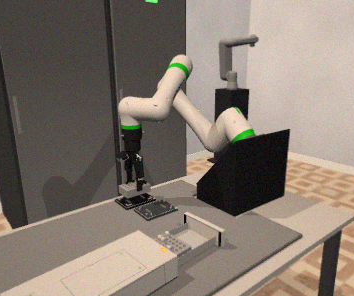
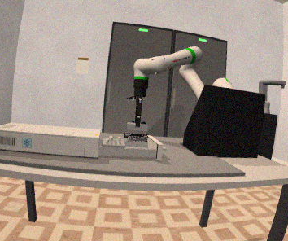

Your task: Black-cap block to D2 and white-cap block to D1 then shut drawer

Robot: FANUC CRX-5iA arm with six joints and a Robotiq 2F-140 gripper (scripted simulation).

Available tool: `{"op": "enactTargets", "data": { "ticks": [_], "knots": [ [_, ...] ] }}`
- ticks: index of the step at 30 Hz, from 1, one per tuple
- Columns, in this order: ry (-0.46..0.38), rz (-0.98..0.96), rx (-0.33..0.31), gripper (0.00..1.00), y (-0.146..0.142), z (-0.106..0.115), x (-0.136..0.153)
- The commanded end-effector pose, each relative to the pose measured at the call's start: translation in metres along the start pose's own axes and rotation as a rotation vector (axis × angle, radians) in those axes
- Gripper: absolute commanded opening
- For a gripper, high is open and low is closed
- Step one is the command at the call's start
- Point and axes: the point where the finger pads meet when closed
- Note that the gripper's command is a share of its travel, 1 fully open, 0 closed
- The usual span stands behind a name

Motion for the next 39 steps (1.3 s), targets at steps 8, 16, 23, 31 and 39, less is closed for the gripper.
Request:
{"op": "enactTargets", "data": {
  "ticks": [8,16,23,31,39],
  "knots": [
    [0.002,0.0,0.0,0.1,0.0,0.004,-0.001],
    [0.002,0.0,0.0,0.1,0.0,0.006,-0.001],
    [0.002,0.0,0.0,0.1,0.0,0.004,-0.001],
    [0.002,0.0,0.0,0.1,0.0,0.0,-0.001],
    [0.002,0.0,0.0,0.1,0.0,-0.004,-0.001]
  ]
}}
Point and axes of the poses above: the point where the finger pads meet when closed, its own z axis back along the fingers, its own y axis across the jaws, x = y × z, and after that the axes turned 2 degrees about z, right-handed
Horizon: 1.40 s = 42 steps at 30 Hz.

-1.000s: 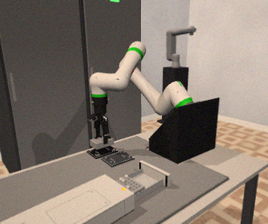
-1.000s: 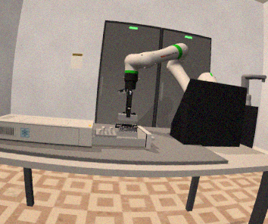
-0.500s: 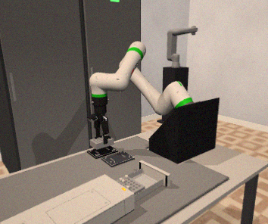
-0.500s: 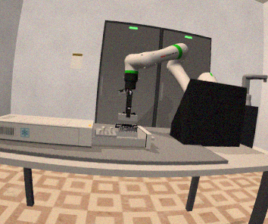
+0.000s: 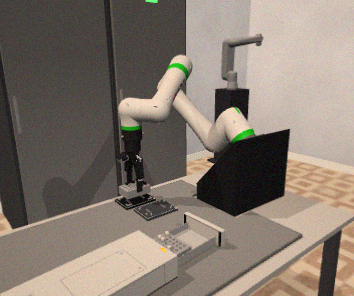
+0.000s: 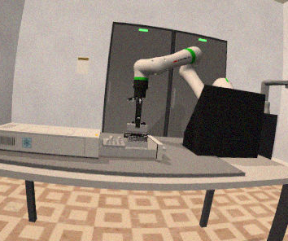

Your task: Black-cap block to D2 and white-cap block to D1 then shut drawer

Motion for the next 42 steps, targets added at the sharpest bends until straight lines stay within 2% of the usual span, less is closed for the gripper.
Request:
{"op": "enactTargets", "data": {
  "ticks": [1,42],
  "knots": [
    [0.002,0.0,0.0,0.1,0.0002,0.0001,-0.0008],
    [0.002,0.0,0.0,0.1,0.0002,-0.0034,-0.0008]
  ]
}}
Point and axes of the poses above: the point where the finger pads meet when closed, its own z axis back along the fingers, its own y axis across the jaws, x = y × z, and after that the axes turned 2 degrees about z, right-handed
